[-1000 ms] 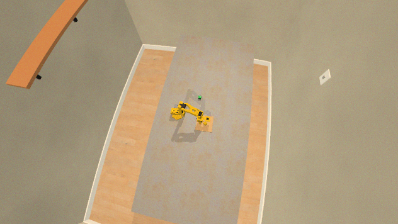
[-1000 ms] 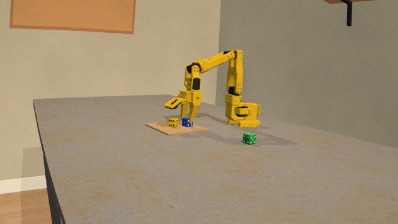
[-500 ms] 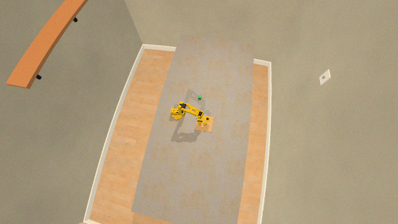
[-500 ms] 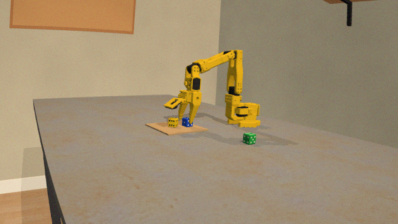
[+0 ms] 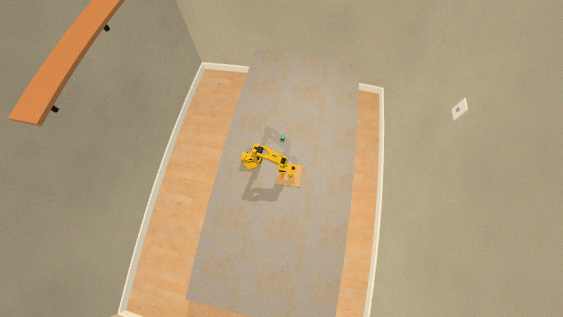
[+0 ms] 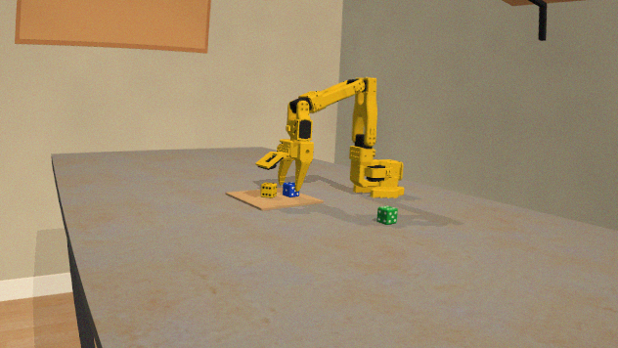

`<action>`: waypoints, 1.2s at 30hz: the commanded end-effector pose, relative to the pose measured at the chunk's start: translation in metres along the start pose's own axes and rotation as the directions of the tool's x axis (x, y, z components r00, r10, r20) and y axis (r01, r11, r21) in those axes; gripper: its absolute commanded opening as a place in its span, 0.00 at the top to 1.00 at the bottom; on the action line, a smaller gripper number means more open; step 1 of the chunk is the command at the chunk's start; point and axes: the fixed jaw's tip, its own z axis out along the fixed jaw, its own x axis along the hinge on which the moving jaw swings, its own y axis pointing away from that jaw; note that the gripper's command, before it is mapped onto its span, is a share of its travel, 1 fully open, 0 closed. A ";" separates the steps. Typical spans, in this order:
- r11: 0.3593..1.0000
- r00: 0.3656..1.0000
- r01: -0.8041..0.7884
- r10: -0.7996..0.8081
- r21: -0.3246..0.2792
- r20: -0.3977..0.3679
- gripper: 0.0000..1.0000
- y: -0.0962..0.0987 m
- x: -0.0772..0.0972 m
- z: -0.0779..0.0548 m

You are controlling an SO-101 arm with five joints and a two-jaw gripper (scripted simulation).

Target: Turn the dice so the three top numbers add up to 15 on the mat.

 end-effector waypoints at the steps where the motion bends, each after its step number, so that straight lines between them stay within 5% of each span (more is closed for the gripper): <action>1: 1.000 0.999 -0.017 0.016 0.009 0.048 0.67 -0.003 -0.008 -0.019; 16: 1.000 0.999 -0.017 0.016 0.009 0.048 0.67 -0.002 -0.004 -0.058; 36: 1.000 0.999 -0.017 0.016 0.009 0.048 0.67 -0.002 -0.004 -0.060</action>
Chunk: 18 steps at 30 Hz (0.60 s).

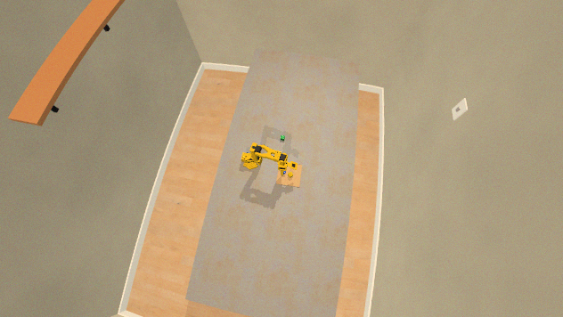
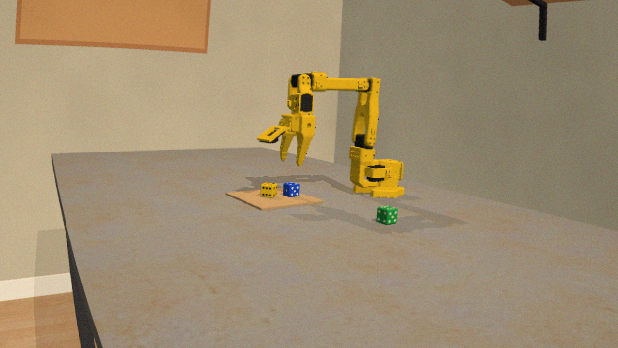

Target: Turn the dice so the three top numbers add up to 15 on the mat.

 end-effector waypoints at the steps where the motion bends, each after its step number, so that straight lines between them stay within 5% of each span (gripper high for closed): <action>1: 1.000 0.998 -0.017 0.016 0.011 0.059 0.67 -0.002 -0.005 -0.011; 11: 1.000 0.998 0.028 -0.029 0.012 0.059 0.67 0.004 -0.007 -0.010; 18: 0.967 0.966 0.253 -0.254 0.017 0.058 0.67 0.035 -0.015 -0.009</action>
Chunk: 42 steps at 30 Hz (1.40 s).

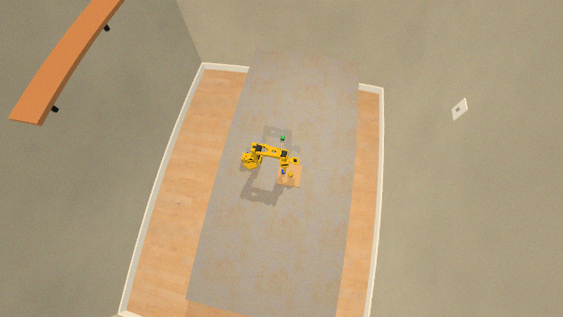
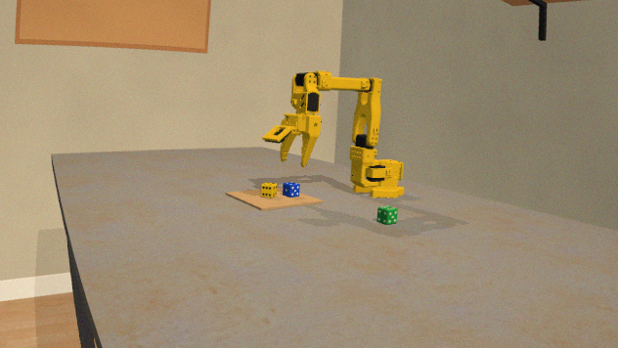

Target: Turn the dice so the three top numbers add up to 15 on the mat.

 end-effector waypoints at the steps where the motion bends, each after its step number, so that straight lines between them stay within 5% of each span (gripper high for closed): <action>1: 0.986 0.985 0.164 -0.165 0.011 0.042 0.67 0.021 -0.013 -0.006; 3: 0.986 0.985 0.164 -0.165 0.011 0.042 0.67 0.021 -0.013 -0.006; 8: 0.900 0.899 0.436 -0.436 0.013 0.042 0.68 0.063 -0.018 -0.004; 18: 0.495 0.494 0.869 -0.868 0.018 0.043 0.68 0.154 0.001 0.002; 20: 0.495 0.494 0.869 -0.868 0.018 0.043 0.68 0.154 0.001 0.002; 27: 0.258 0.257 0.966 -0.965 0.021 0.043 0.68 0.190 0.022 0.006; 32: 0.199 0.198 0.980 -0.979 0.021 0.043 0.69 0.198 0.028 0.006; 42: 0.195 0.194 0.980 -0.980 0.022 0.043 0.69 0.198 0.028 0.006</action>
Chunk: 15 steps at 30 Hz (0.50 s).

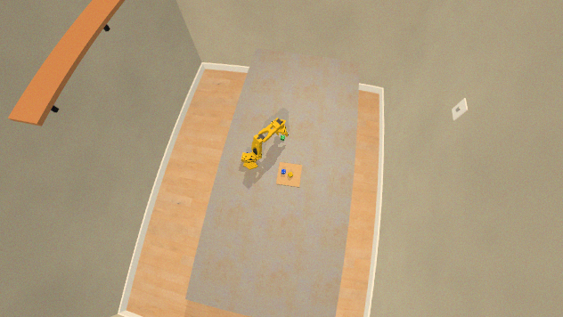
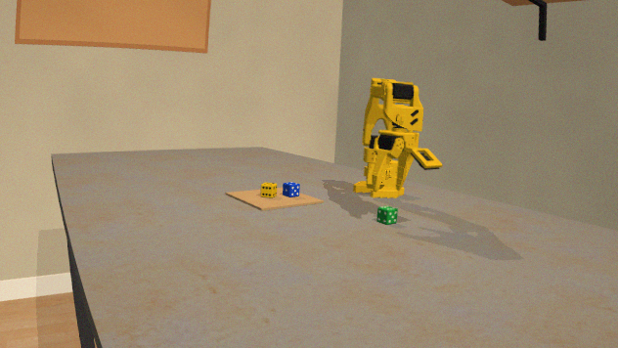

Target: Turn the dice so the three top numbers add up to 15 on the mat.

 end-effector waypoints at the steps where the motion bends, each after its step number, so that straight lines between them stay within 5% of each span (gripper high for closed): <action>1: 0.999 0.999 0.016 -0.017 0.028 0.043 0.69 -0.002 -0.006 -0.008; 15: 0.999 0.998 0.041 -0.042 0.026 0.039 0.69 -0.001 -0.010 -0.008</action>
